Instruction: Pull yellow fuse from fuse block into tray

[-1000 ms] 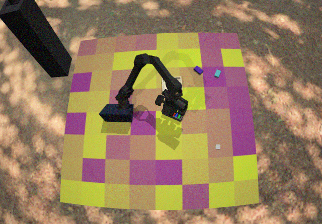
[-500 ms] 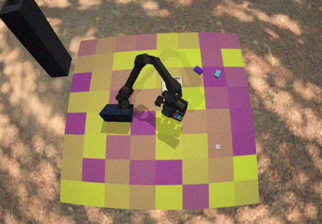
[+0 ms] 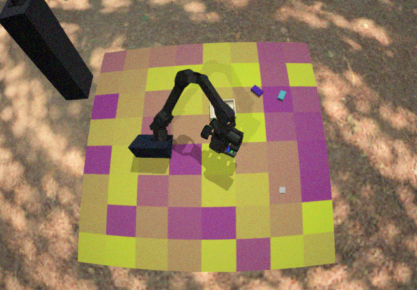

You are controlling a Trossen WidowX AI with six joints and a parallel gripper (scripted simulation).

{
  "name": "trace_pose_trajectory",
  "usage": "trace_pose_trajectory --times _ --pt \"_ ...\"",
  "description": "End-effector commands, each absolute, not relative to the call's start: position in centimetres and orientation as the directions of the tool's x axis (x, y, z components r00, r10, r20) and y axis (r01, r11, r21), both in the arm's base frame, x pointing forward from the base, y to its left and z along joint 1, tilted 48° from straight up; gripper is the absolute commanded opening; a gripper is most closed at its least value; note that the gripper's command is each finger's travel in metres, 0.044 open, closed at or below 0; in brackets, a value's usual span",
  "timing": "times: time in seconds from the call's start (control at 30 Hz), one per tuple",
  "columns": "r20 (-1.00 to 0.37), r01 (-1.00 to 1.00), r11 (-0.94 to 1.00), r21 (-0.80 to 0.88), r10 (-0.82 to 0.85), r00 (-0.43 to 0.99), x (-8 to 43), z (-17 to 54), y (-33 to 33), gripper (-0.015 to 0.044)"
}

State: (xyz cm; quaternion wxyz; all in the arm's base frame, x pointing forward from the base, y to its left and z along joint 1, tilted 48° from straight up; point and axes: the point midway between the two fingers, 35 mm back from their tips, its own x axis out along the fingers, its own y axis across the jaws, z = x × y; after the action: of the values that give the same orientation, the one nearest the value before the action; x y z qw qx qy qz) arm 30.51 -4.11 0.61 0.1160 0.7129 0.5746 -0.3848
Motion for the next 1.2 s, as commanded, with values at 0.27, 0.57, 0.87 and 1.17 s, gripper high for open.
trace_pose_trajectory --times 0.27,0.57,0.87,1.17 --pt "-0.677 0.905 -0.314 -0.288 0.735 0.04 30.27 0.13 -3.52 0.007" --pt "-0.677 0.905 -0.314 -0.288 0.735 0.04 30.28 0.02 -3.41 0.007" --pt "-0.677 0.905 -0.314 -0.288 0.735 0.04 30.31 -0.5 -2.83 0.007" --pt "-0.677 0.905 -0.314 -0.288 0.735 0.04 30.31 -0.54 -2.78 0.007"
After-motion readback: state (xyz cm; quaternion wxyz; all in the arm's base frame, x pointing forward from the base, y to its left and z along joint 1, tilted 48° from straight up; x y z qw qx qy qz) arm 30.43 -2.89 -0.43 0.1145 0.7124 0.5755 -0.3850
